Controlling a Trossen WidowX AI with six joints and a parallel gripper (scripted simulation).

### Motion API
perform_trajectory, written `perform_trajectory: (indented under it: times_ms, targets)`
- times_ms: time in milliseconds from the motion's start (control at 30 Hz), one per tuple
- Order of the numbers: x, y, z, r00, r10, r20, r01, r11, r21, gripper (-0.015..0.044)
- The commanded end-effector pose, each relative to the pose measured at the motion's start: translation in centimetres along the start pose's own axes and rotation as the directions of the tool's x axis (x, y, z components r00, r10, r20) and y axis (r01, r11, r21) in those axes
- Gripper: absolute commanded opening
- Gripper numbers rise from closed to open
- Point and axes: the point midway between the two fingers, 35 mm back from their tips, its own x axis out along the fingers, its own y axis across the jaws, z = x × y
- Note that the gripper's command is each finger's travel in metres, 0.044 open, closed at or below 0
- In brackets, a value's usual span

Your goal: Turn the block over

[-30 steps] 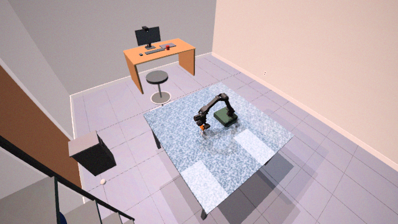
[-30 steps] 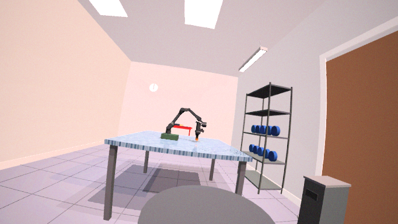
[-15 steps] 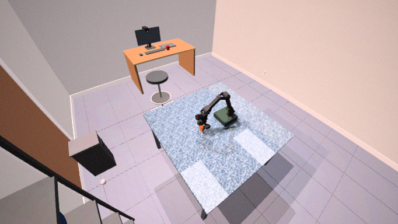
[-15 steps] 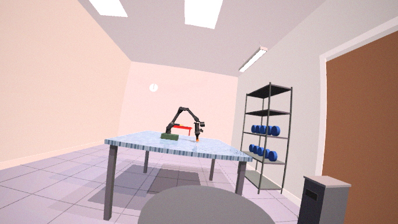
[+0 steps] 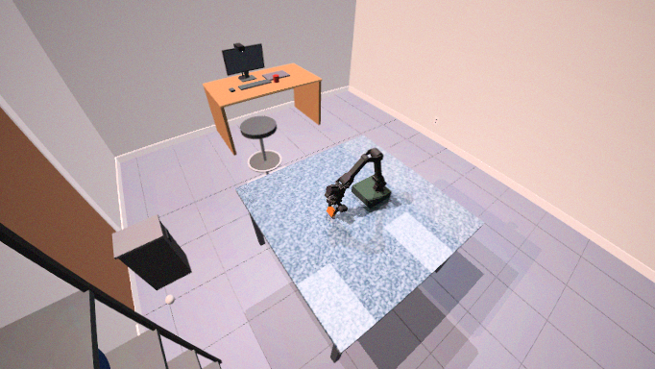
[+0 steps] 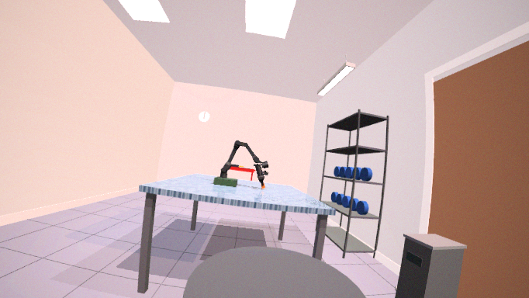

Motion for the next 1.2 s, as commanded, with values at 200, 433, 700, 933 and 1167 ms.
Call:
perform_trajectory:
  times_ms: [200, 433, 700, 933, 1167]
  targets:
    - [-0.6, 0.1, -0.3, 0.987, 0.001, 0.159, -0.001, 1.000, -0.001, 0.0000]
    - [-0.7, 0.1, -0.4, 0.984, 0.001, 0.180, -0.001, 1.000, -0.002, 0.0000]
    - [1.2, -0.1, -0.1, 0.963, 0.000, 0.271, 0.000, 1.000, 0.002, 0.0000]
    - [2.6, -0.2, -0.1, 0.931, -0.001, 0.366, 0.000, 1.000, 0.004, 0.0000]
    - [3.4, -0.2, -0.3, 0.889, -0.002, 0.458, -0.001, 1.000, 0.005, 0.0000]
